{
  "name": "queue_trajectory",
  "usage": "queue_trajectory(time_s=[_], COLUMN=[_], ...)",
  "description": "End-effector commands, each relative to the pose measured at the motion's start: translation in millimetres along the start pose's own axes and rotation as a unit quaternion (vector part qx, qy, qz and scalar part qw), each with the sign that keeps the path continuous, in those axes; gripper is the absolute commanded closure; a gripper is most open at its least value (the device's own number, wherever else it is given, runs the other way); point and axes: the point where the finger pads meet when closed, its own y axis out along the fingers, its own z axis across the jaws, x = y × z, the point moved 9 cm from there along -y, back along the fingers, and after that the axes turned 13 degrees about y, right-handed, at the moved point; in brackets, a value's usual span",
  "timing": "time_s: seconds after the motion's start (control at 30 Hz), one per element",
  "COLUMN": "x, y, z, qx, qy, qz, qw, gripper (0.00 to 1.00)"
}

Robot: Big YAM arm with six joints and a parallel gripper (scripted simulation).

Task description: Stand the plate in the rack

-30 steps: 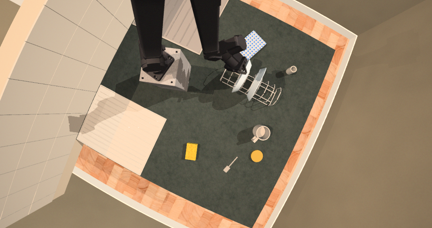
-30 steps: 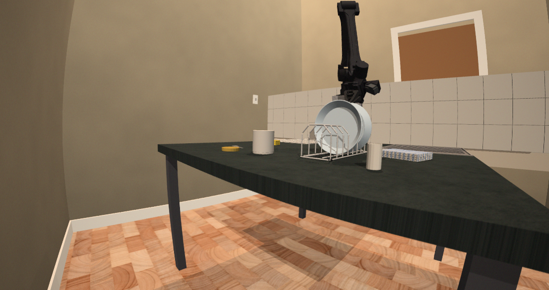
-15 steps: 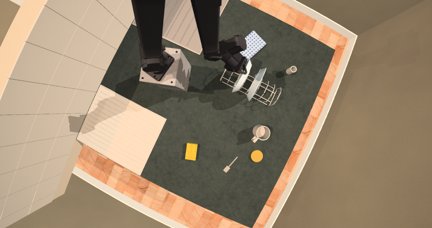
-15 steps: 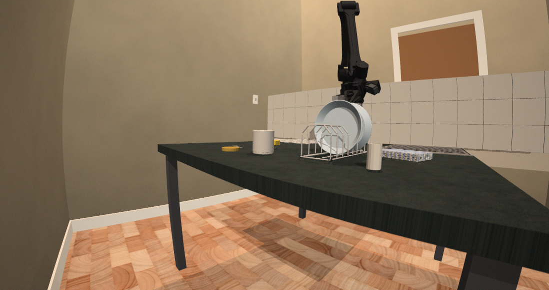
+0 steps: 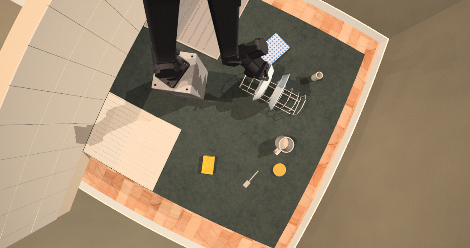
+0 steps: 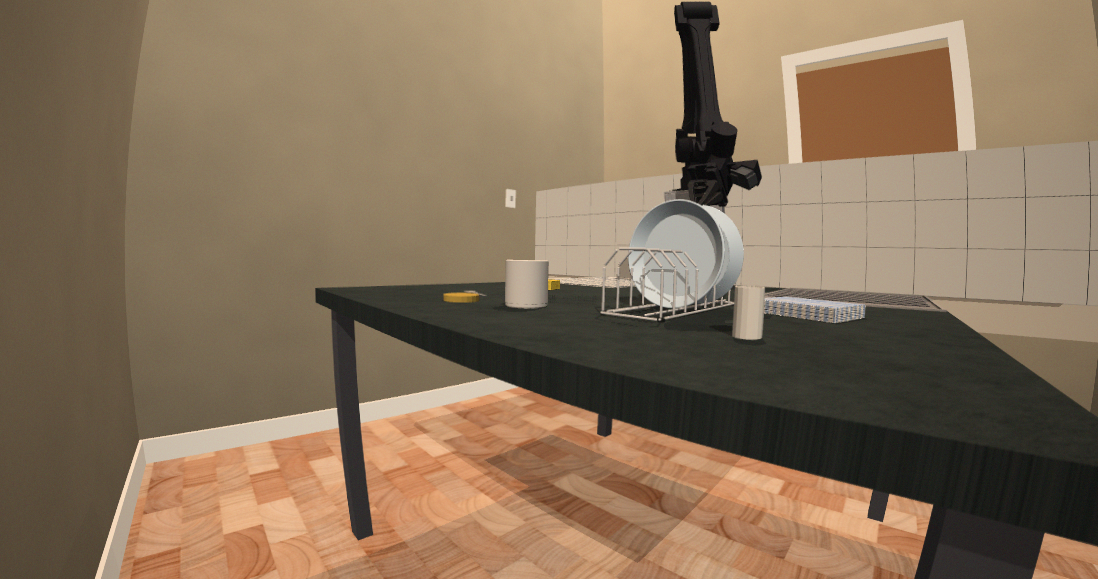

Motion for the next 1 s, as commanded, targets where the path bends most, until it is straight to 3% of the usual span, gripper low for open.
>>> queue_trajectory(time_s=[0.0, 0.43, 0.47, 0.97], x=[7.4, 7.4, 7.4, 3.8], y=[7.5, 7.5, 7.5, 4.9], z=[-9.1, -9.1, -9.1, -6.0], qx=[-0.019, -0.019, -0.019, -0.015], qy=[0.01, 0.01, 0.01, 0.007], qz=[-0.011, -0.011, -0.011, -0.008], qw=[1.0, 1.0, 1.0, 1.0], gripper=[1.0, 1.0, 0.74, 0.74])
